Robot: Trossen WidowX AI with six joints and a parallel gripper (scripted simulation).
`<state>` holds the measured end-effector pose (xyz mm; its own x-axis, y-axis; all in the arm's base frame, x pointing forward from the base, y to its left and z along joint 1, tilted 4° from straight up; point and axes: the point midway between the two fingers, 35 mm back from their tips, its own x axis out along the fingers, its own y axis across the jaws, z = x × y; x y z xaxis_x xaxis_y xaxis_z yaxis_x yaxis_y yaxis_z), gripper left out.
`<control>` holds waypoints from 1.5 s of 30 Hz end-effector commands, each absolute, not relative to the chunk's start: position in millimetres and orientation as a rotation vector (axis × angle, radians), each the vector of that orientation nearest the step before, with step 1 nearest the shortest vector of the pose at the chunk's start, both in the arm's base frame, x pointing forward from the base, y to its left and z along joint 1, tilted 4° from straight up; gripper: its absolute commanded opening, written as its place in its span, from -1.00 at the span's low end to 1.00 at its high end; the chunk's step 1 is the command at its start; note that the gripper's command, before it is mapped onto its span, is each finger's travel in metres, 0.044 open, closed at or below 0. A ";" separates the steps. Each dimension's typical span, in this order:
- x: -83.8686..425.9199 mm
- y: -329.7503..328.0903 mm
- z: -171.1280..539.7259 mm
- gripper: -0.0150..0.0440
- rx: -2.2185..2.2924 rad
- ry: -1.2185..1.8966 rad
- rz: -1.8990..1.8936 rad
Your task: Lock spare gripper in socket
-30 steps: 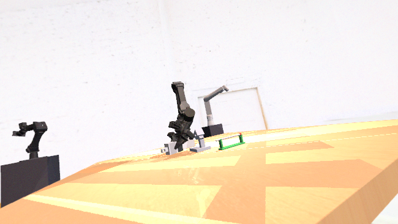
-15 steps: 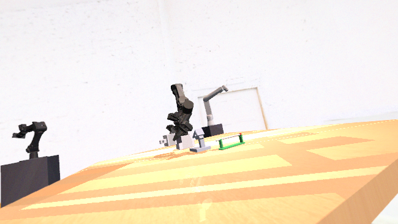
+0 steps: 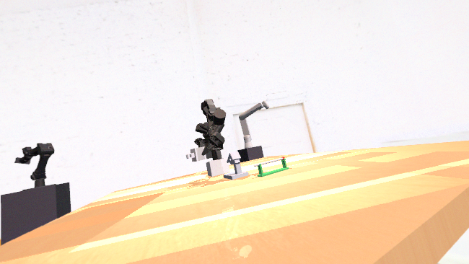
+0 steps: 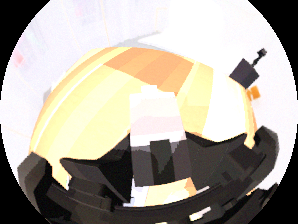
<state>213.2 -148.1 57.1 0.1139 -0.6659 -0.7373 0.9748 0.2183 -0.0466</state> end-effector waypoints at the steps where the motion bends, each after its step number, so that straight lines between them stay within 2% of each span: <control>1: 214.3 -149.2 71.5 -0.49 0.525 0.706 -1.281; 14: 213.3 -147.0 63.8 -0.49 0.518 0.741 -1.275; 45: 229.2 -92.5 79.9 -0.49 0.247 1.409 -0.723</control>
<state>226.1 -97.5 75.4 0.0038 -0.3420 -0.9397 0.6403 0.7227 -0.2604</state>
